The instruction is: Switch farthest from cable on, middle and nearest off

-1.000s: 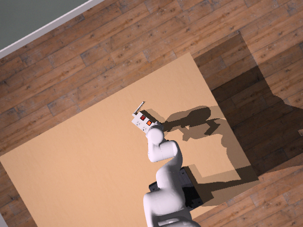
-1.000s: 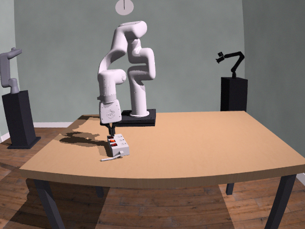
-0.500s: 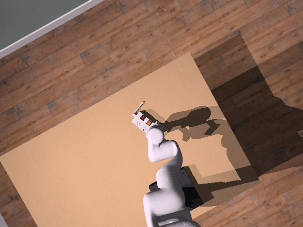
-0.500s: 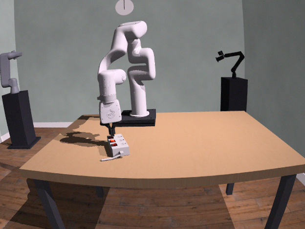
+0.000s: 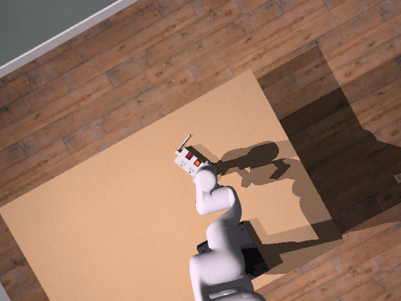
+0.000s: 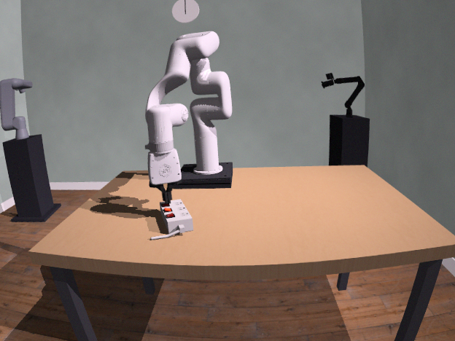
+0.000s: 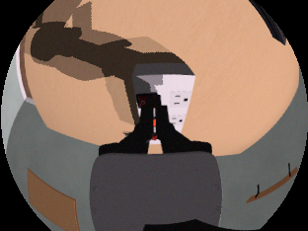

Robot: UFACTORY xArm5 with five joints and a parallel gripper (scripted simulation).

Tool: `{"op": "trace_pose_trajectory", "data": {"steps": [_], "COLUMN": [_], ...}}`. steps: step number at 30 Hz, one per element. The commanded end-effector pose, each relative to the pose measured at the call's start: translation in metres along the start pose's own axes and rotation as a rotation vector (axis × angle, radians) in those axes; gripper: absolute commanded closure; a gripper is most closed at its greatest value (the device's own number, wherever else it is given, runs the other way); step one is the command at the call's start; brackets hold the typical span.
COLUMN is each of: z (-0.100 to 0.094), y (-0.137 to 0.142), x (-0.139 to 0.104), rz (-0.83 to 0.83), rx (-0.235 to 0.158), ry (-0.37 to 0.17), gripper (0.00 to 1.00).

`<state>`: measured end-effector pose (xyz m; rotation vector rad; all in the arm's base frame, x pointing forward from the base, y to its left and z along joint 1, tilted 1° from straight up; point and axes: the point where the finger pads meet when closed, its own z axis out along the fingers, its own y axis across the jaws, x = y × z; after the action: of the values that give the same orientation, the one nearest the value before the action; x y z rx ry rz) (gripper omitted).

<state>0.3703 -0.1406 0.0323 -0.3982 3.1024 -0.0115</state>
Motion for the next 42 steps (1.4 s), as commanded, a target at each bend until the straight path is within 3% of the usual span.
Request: {"op": "trace_pose_trajectory", "data": {"steps": [1, 42], "z": [-0.0001, 0.0021], "y": [-0.0008, -0.0014], "x": [-0.0010, -0.0004], "rz": [0.000, 0.000], "rx": [0.002, 0.002], "ry": [-0.003, -0.003], "gripper": [1.00, 1.00]}}
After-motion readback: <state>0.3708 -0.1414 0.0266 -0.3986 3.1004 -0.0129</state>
